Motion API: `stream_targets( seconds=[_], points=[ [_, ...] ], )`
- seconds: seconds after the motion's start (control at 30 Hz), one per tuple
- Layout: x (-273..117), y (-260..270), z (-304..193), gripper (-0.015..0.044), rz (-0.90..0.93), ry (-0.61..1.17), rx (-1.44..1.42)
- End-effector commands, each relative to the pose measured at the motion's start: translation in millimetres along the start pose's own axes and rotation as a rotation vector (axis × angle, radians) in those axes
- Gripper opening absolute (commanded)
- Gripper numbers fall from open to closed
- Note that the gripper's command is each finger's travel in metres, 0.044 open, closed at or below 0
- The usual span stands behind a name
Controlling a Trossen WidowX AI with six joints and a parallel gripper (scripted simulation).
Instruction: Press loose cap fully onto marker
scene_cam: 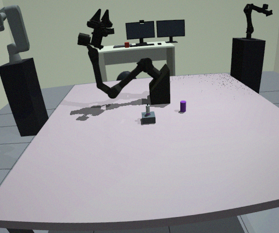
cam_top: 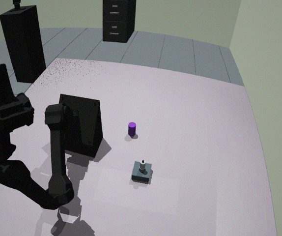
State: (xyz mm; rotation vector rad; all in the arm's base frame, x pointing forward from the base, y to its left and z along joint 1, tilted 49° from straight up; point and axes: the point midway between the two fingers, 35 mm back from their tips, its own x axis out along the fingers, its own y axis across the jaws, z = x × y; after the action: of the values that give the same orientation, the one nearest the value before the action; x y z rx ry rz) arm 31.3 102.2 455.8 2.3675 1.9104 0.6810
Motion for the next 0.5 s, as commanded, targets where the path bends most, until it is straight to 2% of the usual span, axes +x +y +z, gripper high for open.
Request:
stream_targets(
  seconds=[0.0,0.17,0.33,0.47],
  points=[
    [2,-1,2,0.0374,0.001,-0.010,-0.016],
    [54,-18,52,0.0251,-0.013,-0.284,-0.432],
    [97,-21,127,0.0251,-0.136,-0.611,-0.868],
    [113,-14,187,0.0251,-0.304,-0.842,-1.138]
  ],
)
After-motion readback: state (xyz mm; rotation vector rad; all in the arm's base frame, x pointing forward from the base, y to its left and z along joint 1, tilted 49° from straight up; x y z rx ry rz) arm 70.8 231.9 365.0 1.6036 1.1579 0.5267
